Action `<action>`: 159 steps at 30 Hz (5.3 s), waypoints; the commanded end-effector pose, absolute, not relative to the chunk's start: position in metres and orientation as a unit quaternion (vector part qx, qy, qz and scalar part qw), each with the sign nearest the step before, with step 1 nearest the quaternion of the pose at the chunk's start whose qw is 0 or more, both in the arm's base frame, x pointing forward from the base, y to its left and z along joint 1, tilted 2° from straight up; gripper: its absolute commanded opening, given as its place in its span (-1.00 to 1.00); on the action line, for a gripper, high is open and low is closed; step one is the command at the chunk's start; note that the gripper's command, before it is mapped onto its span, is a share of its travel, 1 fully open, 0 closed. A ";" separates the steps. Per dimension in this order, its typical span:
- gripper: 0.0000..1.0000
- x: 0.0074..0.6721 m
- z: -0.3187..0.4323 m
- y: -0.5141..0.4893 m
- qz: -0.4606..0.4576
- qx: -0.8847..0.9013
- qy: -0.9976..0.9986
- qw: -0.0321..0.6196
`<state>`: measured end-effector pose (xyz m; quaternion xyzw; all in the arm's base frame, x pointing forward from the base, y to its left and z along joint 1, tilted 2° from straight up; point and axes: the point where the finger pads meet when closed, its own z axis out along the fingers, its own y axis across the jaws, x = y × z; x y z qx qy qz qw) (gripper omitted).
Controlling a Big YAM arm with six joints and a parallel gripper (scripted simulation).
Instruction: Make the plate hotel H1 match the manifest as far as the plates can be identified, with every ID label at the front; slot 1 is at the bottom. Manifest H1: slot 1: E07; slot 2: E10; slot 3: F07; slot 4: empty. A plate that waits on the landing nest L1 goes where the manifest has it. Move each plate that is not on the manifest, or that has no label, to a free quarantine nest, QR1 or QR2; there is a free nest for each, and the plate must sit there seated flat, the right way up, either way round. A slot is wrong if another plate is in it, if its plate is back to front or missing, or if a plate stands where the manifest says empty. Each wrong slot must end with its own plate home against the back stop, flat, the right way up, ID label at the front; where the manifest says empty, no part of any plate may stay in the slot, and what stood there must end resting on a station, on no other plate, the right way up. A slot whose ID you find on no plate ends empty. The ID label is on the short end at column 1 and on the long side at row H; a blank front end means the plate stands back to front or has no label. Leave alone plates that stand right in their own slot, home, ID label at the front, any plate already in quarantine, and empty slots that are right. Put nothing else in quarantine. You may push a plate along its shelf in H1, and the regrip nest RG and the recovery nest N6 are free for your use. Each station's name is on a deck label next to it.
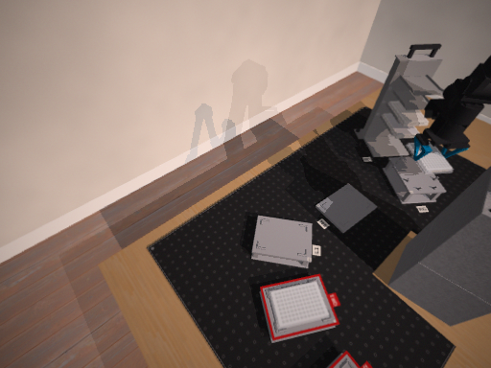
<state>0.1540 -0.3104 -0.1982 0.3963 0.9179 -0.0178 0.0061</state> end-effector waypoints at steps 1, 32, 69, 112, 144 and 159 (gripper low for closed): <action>0.72 0.156 -0.191 -0.326 -0.028 0.398 0.917 0.021; 0.72 0.150 -0.207 -0.316 -0.021 0.398 0.917 0.013; 0.72 0.152 -0.227 -0.321 -0.023 0.398 0.917 0.015; 0.72 0.151 -0.254 -0.320 -0.021 0.398 0.917 0.014; 1.00 0.155 -0.263 -0.319 -0.023 0.398 0.917 0.014; 1.00 0.151 -0.247 -0.321 -0.022 0.399 0.917 0.014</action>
